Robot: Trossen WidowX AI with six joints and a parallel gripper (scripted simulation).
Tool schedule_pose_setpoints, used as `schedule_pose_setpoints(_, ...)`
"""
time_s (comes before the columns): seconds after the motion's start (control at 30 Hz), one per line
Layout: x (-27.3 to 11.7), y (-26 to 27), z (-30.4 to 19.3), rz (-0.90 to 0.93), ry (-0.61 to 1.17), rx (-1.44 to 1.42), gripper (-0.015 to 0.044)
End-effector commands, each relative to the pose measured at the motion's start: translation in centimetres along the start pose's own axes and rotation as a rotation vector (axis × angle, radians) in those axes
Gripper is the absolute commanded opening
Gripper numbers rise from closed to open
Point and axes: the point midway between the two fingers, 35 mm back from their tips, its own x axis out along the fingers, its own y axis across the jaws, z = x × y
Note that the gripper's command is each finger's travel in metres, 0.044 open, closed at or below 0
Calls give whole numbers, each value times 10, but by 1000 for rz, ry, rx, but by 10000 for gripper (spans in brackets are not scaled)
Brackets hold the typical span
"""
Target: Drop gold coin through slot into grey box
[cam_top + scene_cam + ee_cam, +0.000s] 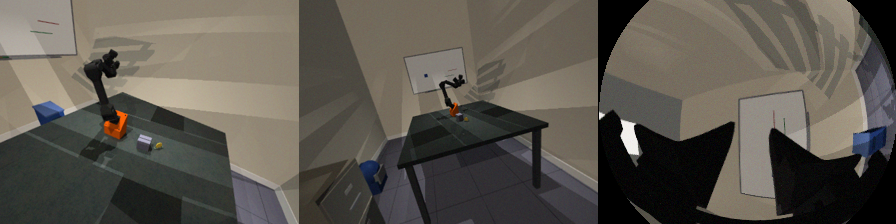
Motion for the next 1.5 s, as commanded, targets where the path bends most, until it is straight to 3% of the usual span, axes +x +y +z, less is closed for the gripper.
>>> schedule_pose_setpoints(0.0,-17,44,46,66,-157,-87,161)
schedule_pose_setpoints(0.33,-85,118,150,101,-531,-242,161)
schedule_pose_setpoints(0.67,-212,167,258,-86,-1009,-441,161)
schedule_pose_setpoints(0.93,-345,174,313,-396,-1305,-486,161)
schedule_pose_setpoints(1.1,-416,164,328,-609,-1386,-482,161)
schedule_pose_setpoints(1.3,-497,141,333,-915,-1412,-435,161)
schedule_pose_setpoints(1.47,-577,108,321,-1243,-1325,-356,161)
